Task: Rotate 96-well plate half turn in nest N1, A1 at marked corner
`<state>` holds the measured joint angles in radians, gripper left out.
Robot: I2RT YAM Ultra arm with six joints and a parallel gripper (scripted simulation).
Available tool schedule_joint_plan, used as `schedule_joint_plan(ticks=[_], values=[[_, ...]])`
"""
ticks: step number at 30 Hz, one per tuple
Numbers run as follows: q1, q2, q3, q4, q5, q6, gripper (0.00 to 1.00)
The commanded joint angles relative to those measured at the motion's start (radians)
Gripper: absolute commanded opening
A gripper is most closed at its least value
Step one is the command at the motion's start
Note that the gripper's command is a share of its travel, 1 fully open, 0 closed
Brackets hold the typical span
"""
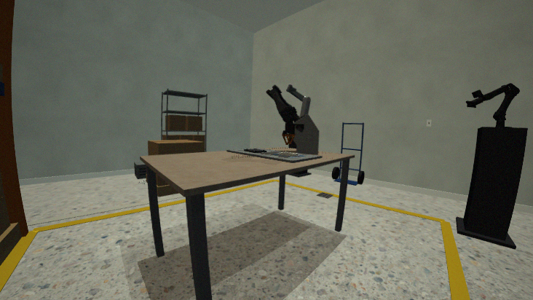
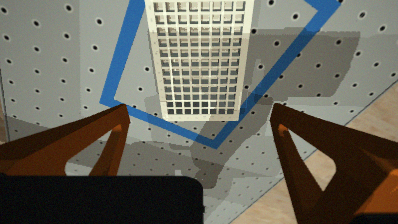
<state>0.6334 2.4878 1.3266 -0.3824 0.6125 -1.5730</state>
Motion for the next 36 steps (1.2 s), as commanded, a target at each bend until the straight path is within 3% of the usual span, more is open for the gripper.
schedule_joint_plan(ticks=[1,36], values=[[0.014,-0.004,0.003,0.005,-0.001,-0.006,1.0],[-0.063,0.126,0.034,0.157,-0.006,-0.099,1.0]])
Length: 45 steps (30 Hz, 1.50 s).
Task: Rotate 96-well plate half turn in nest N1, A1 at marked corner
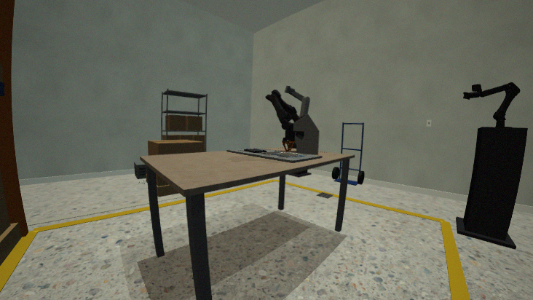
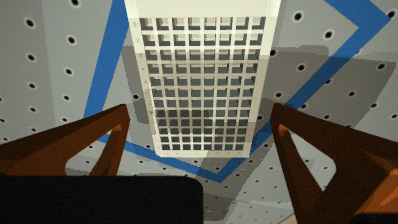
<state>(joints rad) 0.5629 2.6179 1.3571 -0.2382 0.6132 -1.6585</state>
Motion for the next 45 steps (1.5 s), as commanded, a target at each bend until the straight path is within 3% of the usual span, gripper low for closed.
schedule_joint_plan(ticks=[1,18,45], values=[[0.005,0.0,0.005,0.017,-0.007,-0.017,1.0],[-0.032,0.068,0.036,0.08,-0.01,-0.061,1.0],[-0.032,0.069,0.036,0.081,-0.01,-0.062,1.0]])
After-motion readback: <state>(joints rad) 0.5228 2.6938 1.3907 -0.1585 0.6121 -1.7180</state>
